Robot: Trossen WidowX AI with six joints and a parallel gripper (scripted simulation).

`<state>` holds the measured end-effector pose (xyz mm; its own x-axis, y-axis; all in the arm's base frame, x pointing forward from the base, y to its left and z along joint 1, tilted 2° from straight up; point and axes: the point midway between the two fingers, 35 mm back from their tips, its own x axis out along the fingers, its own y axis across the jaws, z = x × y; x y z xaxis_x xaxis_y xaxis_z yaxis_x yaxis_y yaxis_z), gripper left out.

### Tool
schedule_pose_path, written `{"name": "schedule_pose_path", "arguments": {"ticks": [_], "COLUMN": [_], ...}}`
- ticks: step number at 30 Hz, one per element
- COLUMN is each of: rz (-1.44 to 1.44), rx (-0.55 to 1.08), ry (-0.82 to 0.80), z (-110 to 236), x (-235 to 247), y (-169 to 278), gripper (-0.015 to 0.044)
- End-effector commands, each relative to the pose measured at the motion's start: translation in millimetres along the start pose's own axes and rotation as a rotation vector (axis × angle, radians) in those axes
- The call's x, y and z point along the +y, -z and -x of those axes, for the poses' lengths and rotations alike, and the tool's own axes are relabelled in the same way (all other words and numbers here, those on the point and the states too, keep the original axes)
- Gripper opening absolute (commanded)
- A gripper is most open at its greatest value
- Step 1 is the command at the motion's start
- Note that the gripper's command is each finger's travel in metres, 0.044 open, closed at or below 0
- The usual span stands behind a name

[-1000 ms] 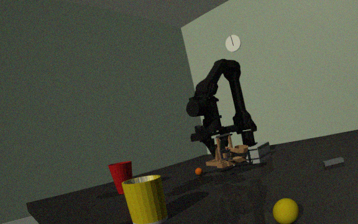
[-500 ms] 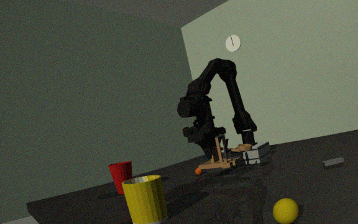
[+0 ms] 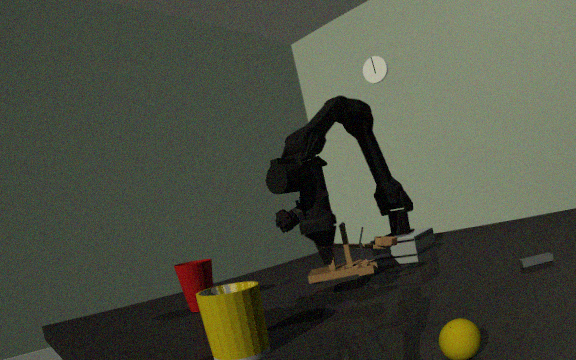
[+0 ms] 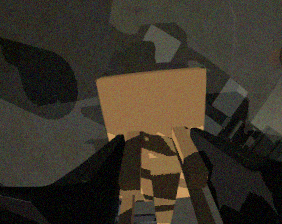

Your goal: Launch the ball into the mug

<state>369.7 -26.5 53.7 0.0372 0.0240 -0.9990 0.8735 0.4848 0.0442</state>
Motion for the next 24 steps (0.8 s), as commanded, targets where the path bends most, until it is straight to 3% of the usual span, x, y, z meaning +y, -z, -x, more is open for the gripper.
{"name": "schedule_pose_path", "arguments": {"ticks": [1,24], "rz": [0.033,0.033], "rx": [-0.004,-0.004], "ry": [-0.012,-0.012], "z": [4.5,-27.1], "x": [7.6,9.8], "y": [-2.5,-3.3], "gripper": [0.0000,0.0000]}}
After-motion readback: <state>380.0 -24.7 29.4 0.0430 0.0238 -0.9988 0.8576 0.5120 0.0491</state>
